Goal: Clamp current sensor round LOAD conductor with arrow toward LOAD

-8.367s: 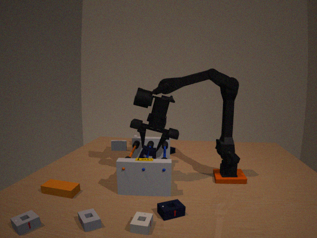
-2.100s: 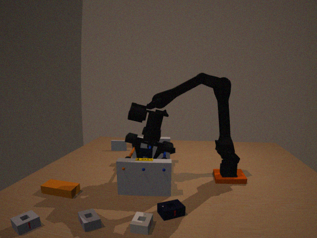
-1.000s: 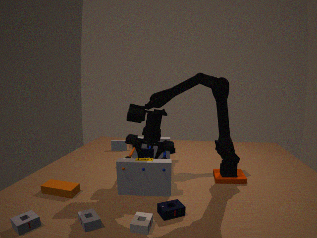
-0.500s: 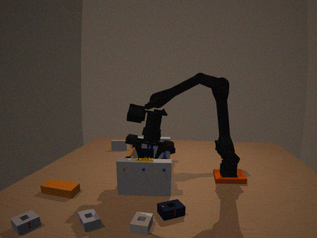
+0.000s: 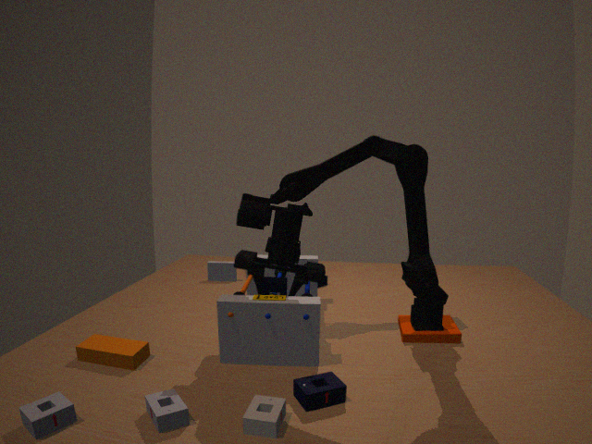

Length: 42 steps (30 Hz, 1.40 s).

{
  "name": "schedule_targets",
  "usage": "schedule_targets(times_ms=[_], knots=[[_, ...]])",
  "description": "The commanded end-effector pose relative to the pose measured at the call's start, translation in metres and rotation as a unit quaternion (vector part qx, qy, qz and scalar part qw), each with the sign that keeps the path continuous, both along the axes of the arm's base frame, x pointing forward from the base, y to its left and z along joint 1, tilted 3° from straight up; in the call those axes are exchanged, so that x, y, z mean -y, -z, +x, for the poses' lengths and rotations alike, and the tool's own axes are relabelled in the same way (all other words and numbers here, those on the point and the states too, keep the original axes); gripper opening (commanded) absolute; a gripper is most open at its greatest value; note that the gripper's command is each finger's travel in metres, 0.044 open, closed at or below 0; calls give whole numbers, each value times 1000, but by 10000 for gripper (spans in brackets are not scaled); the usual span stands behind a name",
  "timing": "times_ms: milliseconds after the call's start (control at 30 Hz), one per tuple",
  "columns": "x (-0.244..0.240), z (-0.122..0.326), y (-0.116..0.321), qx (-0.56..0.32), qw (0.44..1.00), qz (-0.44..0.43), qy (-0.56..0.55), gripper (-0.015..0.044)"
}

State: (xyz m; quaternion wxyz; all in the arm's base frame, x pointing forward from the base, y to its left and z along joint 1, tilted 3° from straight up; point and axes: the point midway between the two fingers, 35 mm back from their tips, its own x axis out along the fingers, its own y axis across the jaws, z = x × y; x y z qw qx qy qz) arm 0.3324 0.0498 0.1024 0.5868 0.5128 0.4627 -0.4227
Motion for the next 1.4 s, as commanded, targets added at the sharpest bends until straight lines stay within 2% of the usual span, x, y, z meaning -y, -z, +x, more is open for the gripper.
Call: schedule_targets(times_ms=[0,133,367,667,900,1367], knots=[[0,0,0,-1,1000,0,0,266],[0,0,0,-1,1000,0,0,266],[0,0,0,-1,1000,0,0,440],[0,-1,-3,1,1000,0,0,440],[-3,-31,-103,46,999,5,-4,440],[-3,-33,-106,47,999,5,-4,440]])
